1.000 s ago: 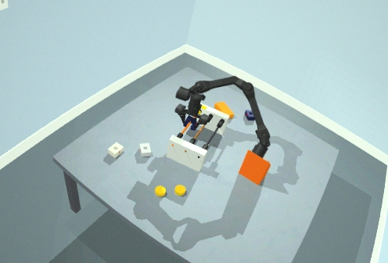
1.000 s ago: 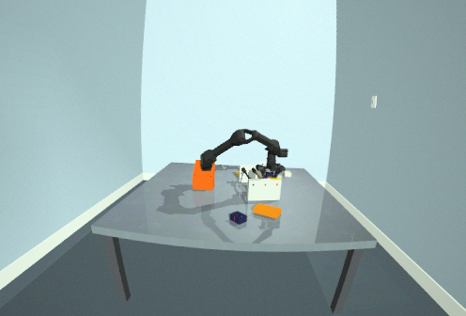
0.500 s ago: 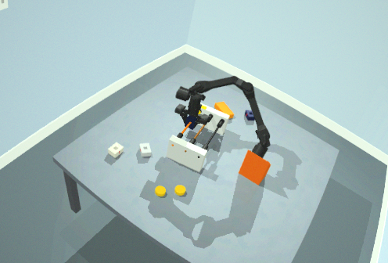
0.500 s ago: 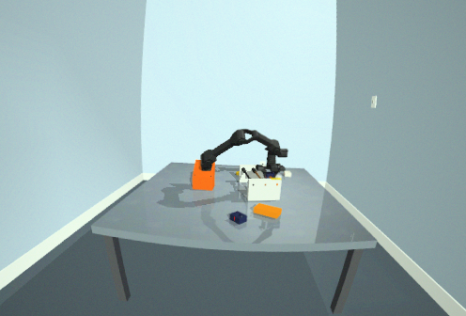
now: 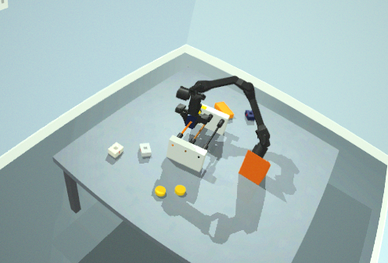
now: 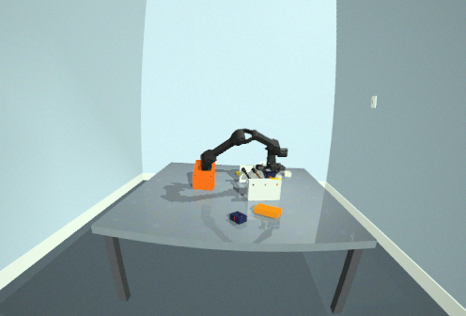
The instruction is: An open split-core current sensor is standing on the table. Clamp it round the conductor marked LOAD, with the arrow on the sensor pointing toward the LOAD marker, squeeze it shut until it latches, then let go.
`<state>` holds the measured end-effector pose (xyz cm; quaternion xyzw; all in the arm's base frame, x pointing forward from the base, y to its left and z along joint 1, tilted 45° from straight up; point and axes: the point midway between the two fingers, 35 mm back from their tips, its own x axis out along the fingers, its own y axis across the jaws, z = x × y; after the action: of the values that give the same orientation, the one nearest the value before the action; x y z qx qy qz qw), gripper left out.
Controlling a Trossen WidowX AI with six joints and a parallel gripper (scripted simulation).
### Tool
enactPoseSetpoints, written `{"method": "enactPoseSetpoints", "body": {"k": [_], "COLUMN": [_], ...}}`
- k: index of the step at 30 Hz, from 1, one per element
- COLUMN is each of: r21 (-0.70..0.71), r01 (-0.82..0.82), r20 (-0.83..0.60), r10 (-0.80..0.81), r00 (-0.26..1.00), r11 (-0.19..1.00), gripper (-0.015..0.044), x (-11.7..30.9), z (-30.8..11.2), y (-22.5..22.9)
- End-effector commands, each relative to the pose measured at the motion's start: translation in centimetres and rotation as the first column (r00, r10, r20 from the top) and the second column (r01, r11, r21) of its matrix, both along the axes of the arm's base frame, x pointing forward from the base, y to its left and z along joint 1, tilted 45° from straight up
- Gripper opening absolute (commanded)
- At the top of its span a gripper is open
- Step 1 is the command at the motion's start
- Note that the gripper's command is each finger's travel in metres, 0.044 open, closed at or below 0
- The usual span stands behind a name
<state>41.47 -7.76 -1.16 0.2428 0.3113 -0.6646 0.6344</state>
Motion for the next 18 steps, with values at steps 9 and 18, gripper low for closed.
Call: {"method": "enactPoseSetpoints", "body": {"k": [9, 18], "r21": [0.0, 0.0], "r01": [-0.001, -0.001], "r20": [0.001, 0.001], "r10": [0.001, 0.001], "r00": [1.0, 1.0], "r11": [1.0, 1.0], "gripper": [0.0, 0.0184], "x": [0.0, 0.0], "z": [0.04, 0.04], "y": [0.04, 0.04]}}
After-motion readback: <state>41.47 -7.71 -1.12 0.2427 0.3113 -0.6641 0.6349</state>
